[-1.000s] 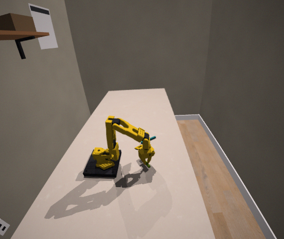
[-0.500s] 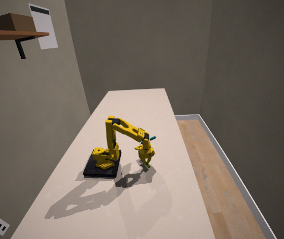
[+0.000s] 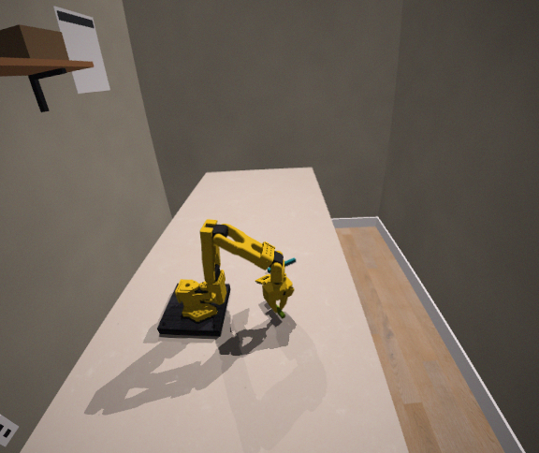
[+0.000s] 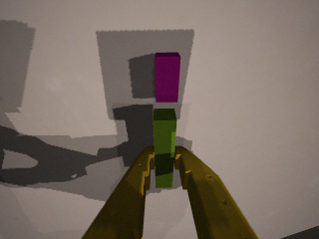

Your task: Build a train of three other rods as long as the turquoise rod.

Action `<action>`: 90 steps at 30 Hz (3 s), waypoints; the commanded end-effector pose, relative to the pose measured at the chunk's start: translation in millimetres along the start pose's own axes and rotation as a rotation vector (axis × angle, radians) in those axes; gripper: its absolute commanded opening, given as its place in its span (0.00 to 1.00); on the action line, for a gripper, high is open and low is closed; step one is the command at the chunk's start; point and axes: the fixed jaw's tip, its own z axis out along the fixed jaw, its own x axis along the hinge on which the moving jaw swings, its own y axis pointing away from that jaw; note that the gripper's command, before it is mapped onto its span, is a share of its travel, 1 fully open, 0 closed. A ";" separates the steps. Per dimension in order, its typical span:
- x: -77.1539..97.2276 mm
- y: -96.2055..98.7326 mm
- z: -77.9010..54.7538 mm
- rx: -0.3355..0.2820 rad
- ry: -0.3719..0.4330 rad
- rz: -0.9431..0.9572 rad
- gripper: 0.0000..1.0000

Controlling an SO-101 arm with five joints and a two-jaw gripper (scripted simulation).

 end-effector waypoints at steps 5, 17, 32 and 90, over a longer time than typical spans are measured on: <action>-0.8 2.8 3.0 -0.014 -0.012 0.017 0.00; -0.8 2.6 3.0 -0.014 -0.012 0.016 0.00; -0.7 2.2 3.0 -0.014 -0.012 0.016 0.00; -0.6 0.6 9.4 -0.009 -0.008 0.010 0.00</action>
